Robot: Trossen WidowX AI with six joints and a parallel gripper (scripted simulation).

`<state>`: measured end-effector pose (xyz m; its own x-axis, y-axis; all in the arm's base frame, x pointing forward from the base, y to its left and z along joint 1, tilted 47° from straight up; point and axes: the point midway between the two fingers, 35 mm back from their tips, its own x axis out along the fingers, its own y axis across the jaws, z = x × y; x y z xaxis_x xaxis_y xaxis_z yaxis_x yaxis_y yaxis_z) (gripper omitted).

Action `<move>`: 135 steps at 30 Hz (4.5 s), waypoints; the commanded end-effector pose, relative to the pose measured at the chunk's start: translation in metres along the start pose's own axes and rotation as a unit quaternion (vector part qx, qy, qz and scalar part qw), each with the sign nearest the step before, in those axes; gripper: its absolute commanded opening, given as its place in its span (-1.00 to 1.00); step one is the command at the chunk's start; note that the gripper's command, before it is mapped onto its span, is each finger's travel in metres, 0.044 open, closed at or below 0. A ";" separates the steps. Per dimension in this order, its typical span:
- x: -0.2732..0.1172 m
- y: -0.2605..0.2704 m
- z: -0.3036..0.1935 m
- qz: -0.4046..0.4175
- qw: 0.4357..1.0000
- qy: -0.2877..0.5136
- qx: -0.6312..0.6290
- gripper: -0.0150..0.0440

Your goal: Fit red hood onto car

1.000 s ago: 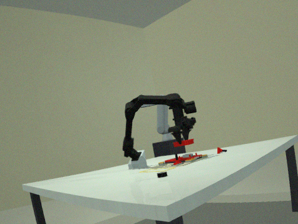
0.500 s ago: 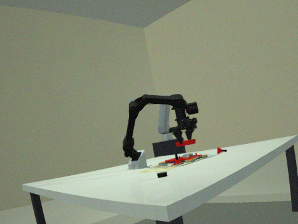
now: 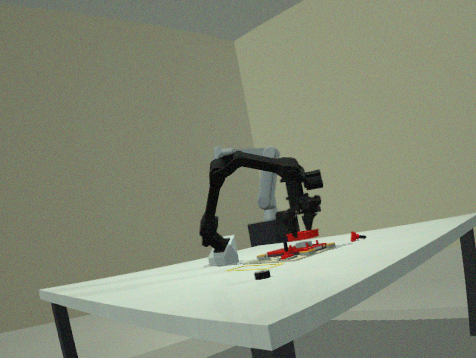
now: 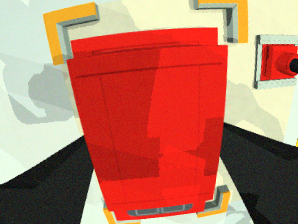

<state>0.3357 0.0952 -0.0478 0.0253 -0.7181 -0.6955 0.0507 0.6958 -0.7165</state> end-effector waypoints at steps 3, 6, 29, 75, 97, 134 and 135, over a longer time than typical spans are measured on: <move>0.007 0.000 -0.001 -0.002 1.000 -0.003 -0.004 -0.49; 0.007 0.000 -0.001 -0.002 1.000 -0.003 -0.004 -0.49; 0.016 -0.001 -0.001 -0.002 1.000 -0.003 -0.004 -0.49; 0.026 -0.001 -0.002 -0.001 1.000 -0.001 -0.001 0.58; -0.046 0.000 -0.003 -0.001 1.000 -0.001 -0.001 1.00; -0.046 0.000 -0.003 -0.001 1.000 -0.001 -0.001 1.00; -0.046 0.000 -0.003 -0.001 1.000 -0.001 -0.001 1.00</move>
<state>0.3326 0.1273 -0.0163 0.0290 -0.7210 -0.6923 0.0438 0.6929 -0.7197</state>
